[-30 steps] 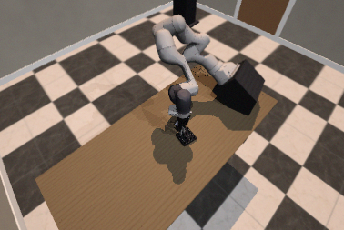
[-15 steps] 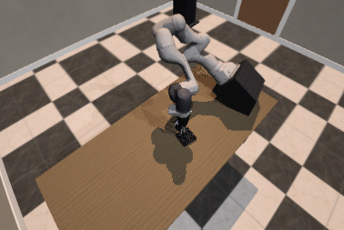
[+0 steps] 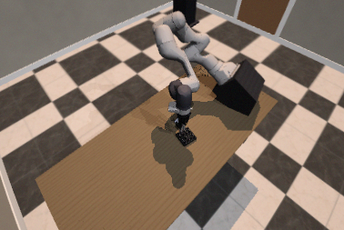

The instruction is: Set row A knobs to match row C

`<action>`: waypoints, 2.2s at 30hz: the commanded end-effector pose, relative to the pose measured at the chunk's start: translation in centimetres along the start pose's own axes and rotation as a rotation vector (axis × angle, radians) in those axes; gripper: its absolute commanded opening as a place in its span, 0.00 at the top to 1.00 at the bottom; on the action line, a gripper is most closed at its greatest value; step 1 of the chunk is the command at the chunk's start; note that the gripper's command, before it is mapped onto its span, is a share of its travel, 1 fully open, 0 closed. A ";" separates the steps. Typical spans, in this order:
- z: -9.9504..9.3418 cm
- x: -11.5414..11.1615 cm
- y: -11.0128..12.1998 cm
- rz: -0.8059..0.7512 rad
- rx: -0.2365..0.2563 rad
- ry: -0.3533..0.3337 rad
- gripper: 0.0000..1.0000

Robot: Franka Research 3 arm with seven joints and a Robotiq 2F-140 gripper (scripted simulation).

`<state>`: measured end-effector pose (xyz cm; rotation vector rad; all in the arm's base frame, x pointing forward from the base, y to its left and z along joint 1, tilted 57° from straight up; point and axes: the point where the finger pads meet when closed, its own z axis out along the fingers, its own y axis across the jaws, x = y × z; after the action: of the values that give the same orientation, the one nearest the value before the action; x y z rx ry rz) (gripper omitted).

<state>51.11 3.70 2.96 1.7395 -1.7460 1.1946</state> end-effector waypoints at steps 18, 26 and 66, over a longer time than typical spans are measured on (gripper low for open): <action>0.0 0.0 0.7 -0.136 -0.012 0.006 0.88; 0.1 -0.1 1.3 -0.300 -0.020 0.005 0.88; 0.2 -0.5 3.1 -0.901 -0.038 -0.007 0.88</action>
<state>48.49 3.60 1.52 2.0927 -0.9210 0.8078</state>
